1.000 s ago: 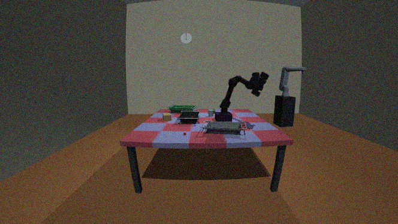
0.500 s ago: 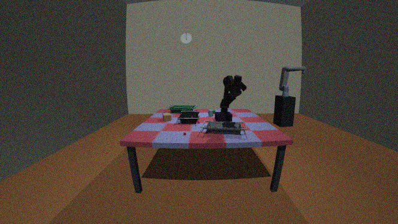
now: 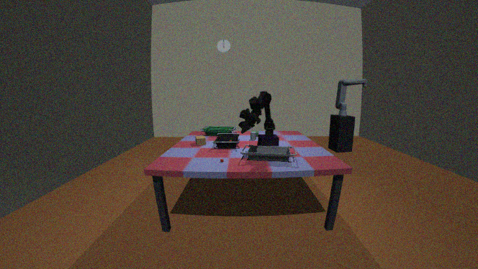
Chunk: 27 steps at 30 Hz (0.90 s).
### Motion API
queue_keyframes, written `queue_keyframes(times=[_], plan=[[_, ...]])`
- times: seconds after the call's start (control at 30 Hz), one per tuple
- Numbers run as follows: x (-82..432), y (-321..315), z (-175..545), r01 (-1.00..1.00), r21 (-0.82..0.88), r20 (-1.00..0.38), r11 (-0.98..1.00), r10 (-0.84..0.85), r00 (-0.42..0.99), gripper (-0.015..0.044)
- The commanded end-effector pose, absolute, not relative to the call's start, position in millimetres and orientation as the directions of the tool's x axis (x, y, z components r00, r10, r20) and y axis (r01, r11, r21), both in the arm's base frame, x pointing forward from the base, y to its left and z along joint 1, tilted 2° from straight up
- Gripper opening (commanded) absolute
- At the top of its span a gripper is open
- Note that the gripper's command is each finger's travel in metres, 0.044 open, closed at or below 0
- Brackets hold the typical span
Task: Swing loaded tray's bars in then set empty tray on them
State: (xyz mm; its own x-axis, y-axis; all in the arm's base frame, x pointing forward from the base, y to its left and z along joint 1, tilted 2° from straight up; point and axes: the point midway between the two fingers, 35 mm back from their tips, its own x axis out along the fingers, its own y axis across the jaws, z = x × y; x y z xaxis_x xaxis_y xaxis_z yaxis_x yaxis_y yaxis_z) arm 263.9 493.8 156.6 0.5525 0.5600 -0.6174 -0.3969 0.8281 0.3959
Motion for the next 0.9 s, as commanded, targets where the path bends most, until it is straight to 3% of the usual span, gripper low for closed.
queue_keyframes(times=[0.0, 0.3, 0.63, 0.87], plan=[[312.0, 443.1, 132.8, -0.322, 0.298, -0.723, 0.899, 0.433, 0.539, 0.0083], [377.8, 320.0, 95.4, -0.157, 0.126, -0.889, 0.98, 0.182, 0.42, 0.0083], [387.3, 166.1, 67.9, 0.051, -0.01, -0.997, 0.999, -0.014, 0.079, 0.0083], [384.4, 149.8, 66.9, 0.074, -0.019, -0.999, 0.997, -0.022, 0.033, 0.0083]])
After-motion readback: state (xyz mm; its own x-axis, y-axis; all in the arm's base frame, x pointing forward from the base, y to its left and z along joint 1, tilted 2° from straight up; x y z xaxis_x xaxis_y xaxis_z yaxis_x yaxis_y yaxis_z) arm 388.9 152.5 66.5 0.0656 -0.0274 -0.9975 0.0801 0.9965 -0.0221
